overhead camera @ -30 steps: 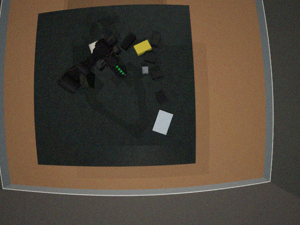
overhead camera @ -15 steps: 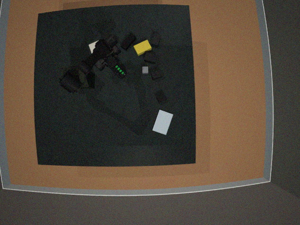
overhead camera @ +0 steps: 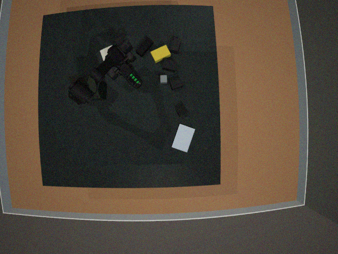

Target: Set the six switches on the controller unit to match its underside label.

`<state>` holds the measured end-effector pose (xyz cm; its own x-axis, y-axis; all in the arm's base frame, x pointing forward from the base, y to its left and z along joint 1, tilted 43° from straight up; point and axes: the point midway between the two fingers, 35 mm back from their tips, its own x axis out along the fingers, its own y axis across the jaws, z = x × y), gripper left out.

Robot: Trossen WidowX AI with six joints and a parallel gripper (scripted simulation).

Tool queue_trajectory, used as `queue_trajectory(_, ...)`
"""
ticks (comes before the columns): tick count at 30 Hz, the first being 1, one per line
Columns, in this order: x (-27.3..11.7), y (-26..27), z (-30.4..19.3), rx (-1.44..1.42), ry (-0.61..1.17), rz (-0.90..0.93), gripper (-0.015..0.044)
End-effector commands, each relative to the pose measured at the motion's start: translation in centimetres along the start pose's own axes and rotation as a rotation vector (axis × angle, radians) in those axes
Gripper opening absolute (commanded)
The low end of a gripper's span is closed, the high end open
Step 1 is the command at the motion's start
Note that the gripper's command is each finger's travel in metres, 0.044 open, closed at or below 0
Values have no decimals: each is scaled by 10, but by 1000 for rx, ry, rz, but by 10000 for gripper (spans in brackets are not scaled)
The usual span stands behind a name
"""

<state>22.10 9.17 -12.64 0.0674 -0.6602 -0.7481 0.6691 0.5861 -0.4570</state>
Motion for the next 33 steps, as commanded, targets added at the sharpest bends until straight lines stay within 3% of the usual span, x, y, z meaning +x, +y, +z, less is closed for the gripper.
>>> queue_trajectory(1,4,-2,1,1,-7,-7,338)
queue_trajectory(33,20,-1,-6,1,-2,-4,338)
